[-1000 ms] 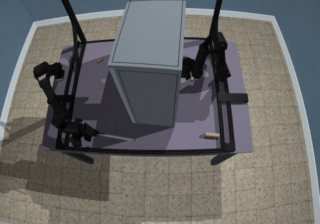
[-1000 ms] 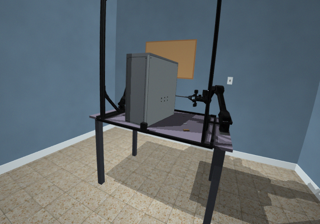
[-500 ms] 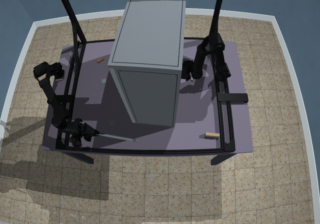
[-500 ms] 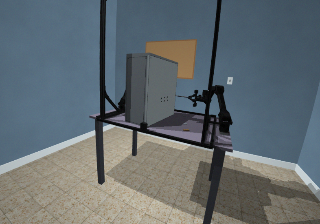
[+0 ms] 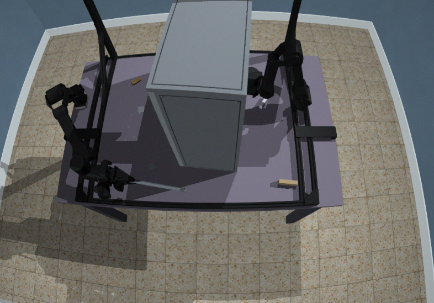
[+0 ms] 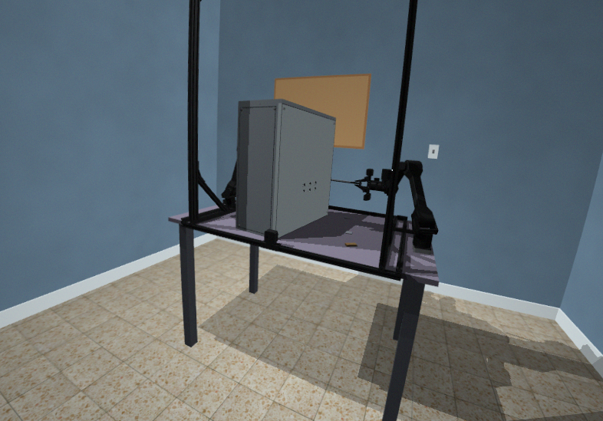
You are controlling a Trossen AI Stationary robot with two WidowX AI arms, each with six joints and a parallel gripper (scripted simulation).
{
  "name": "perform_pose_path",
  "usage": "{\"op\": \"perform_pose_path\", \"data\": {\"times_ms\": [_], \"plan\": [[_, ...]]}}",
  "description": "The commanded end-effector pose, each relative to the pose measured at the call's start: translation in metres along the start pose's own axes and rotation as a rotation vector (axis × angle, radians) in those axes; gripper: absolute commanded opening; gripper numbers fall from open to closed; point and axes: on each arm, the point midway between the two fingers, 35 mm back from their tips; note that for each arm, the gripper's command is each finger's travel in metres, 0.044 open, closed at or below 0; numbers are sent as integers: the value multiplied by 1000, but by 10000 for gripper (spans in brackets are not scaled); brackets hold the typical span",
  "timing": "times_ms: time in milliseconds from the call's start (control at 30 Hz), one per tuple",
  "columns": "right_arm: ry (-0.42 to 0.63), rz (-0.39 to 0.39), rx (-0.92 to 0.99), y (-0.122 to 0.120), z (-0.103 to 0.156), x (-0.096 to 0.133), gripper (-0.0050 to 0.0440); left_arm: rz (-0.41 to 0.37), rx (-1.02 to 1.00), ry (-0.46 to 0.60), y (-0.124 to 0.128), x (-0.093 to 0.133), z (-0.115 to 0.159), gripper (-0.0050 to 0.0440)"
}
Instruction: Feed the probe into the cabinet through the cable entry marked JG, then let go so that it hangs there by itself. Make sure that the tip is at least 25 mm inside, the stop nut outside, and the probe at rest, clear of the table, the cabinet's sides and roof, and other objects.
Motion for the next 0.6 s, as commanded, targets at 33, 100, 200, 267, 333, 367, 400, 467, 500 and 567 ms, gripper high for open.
{"op": "perform_pose_path", "data": {"times_ms": [33, 100, 200, 267, 333, 367, 400, 467, 500, 567], "plan": [[-2, -2, -1, 1, 0, 0, 0, -13, -1, -14, 45, -6, 2, 440], [-2, -2, -1, 1, 0, 0, 0, -13, -2, -17, 69, -6, 4, 440], [-2, -2, -1, 1, 0, 0, 0, -13, -4, -21, 104, -1, 8, 440], [-2, -2, -1, 1, 0, 0, 0, -13, -5, -22, 112, 1, 8, 440], [-2, -2, -1, 1, 0, 0, 0, -13, -5, -22, 112, 1, 8, 440], [-2, -2, -1, 1, 0, 0, 0, -13, -4, -19, 113, 1, 7, 440], [-2, -2, -1, 1, 0, 0, 0, -13, -4, -19, 113, 1, 7, 440], [-2, -2, -1, 1, 0, 0, 0, -13, -3, -9, 114, -2, 5, 440], [-2, -2, -1, 1, 0, 0, 0, -13, -2, 6, 117, -5, -1, 440], [-2, -2, -1, 1, 0, 0, 0, -16, -21, -2, 122, -11, -23, 440]]}}
Point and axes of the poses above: on each arm, the point midway between the two fingers, 35 mm back from their tips, its own x axis back along the fingers, its own y axis across the jaws, z = x × y, and after that the axes turned 3 degrees about -x, right-handed
